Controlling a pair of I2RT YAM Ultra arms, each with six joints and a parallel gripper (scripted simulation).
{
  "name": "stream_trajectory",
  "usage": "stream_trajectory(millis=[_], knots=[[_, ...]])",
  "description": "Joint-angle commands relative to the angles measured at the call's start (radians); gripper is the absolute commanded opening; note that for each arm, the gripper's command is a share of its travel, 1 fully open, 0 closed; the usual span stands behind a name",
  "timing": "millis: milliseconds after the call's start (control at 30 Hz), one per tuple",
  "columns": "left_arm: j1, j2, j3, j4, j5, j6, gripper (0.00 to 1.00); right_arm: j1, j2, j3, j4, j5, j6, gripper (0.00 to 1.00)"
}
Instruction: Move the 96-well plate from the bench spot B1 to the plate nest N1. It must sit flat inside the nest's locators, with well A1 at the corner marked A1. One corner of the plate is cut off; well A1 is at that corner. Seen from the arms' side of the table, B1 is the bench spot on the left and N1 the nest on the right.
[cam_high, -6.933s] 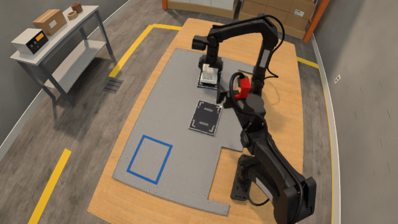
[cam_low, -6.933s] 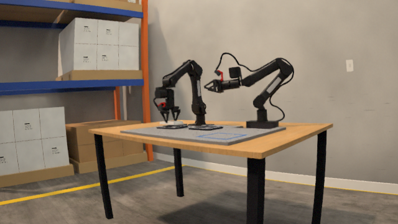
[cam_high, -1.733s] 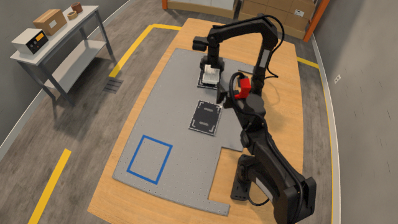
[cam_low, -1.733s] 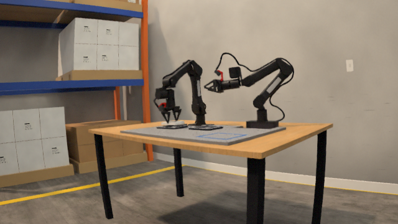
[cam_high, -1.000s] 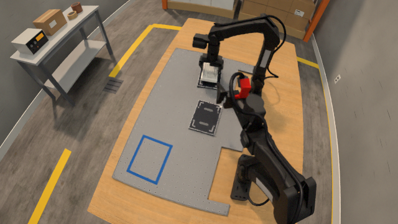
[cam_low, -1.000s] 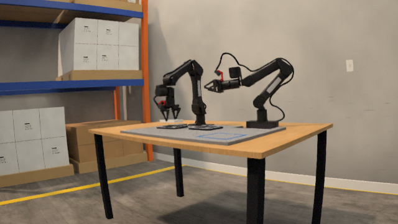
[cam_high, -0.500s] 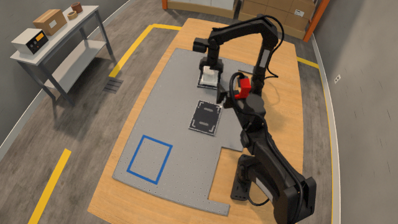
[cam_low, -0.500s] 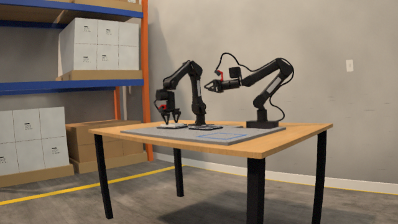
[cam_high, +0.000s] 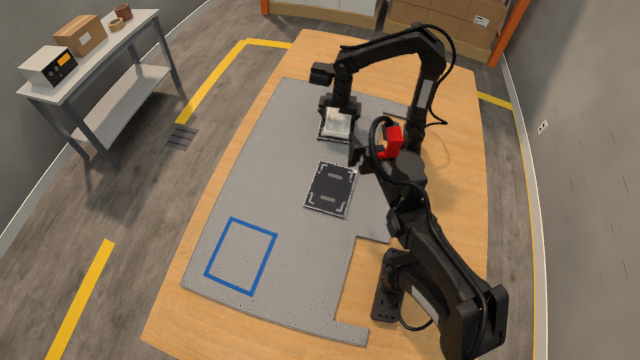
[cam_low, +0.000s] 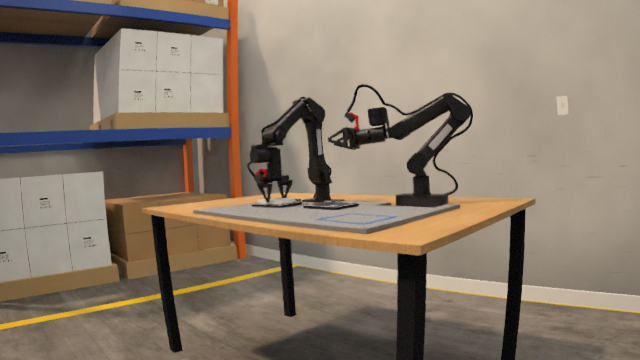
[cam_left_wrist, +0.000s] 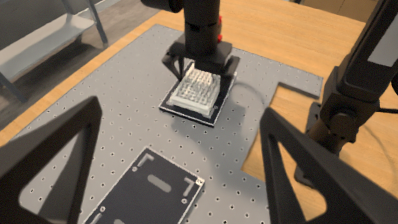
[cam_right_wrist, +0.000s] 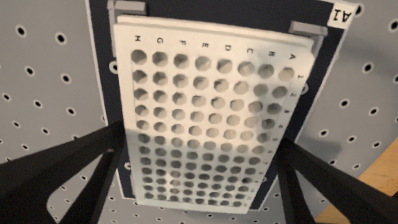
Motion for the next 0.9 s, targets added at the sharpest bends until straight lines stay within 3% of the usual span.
stream_trajectory(millis=[0, 267, 700, 867], knots=[[-0.006, 0.002, 0.006, 0.021, 0.003, 0.001, 1.00, -0.002, -0.002, -0.021, 0.012, 0.011, 0.000, 1.00], [-0.006, 0.002, 0.006, 0.021, 0.003, 0.001, 1.00, -0.010, -0.056, -0.023, 0.003, 0.012, -0.006, 1.00], [-0.006, 0.002, 0.006, 0.021, 0.003, 0.001, 1.00, -0.001, -0.069, 0.074, -0.102, 0.011, 0.004, 1.00], [-0.006, 0.002, 0.006, 0.021, 0.003, 0.001, 1.00, 0.010, -0.088, 0.183, -0.217, 0.010, 0.010, 1.00]])
